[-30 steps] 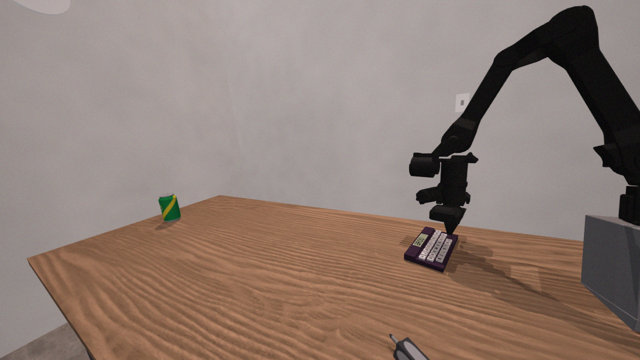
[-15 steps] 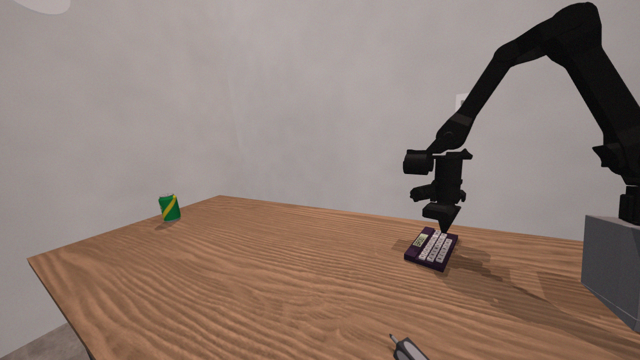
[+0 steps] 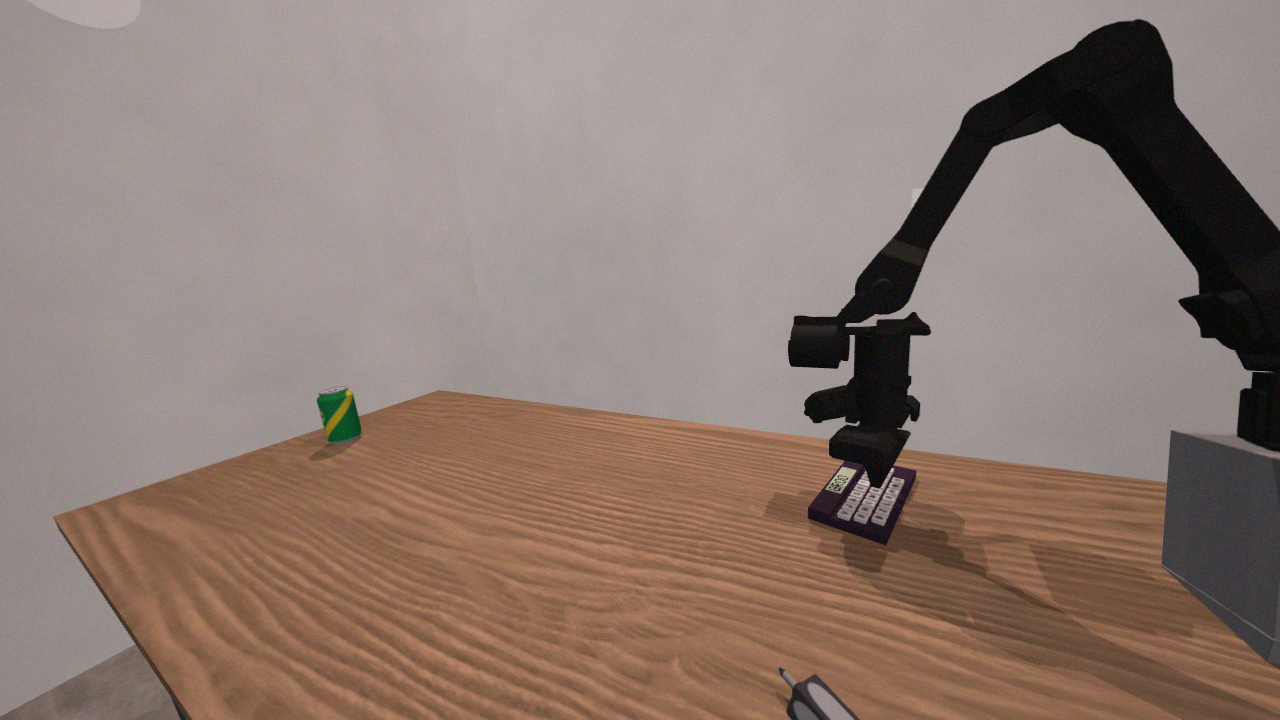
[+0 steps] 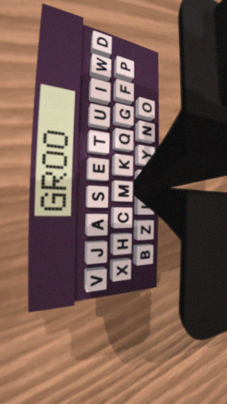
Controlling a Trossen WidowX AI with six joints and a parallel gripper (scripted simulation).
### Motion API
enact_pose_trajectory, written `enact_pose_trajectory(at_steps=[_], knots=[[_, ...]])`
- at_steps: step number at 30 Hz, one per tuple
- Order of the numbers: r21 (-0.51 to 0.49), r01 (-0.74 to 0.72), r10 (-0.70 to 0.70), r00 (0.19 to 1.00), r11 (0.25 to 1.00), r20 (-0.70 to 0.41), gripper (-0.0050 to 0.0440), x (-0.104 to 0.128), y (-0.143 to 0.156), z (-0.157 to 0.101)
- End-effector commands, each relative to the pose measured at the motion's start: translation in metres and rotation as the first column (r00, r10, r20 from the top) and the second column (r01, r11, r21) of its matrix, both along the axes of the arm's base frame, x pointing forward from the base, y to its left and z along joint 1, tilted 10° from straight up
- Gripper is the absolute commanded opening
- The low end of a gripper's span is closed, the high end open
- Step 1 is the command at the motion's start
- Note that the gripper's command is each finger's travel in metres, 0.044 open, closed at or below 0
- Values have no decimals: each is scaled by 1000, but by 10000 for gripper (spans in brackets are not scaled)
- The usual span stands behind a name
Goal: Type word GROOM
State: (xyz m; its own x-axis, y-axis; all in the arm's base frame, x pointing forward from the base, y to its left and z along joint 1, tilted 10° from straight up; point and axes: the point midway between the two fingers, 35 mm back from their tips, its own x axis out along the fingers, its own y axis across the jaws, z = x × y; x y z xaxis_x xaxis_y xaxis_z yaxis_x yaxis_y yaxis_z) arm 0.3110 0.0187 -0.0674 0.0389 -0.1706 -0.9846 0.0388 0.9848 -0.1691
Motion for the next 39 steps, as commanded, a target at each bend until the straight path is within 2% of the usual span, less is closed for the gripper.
enact_pose_trajectory(at_steps=[1,13,39], knots=[[-1,1,-1,1000,1000,24,-50,7,0,1],[-2,0,0,1000,1000,17,-50,5,-4,-16],[2,0,0,1000,1000,30,-50,9,-3,-15]])
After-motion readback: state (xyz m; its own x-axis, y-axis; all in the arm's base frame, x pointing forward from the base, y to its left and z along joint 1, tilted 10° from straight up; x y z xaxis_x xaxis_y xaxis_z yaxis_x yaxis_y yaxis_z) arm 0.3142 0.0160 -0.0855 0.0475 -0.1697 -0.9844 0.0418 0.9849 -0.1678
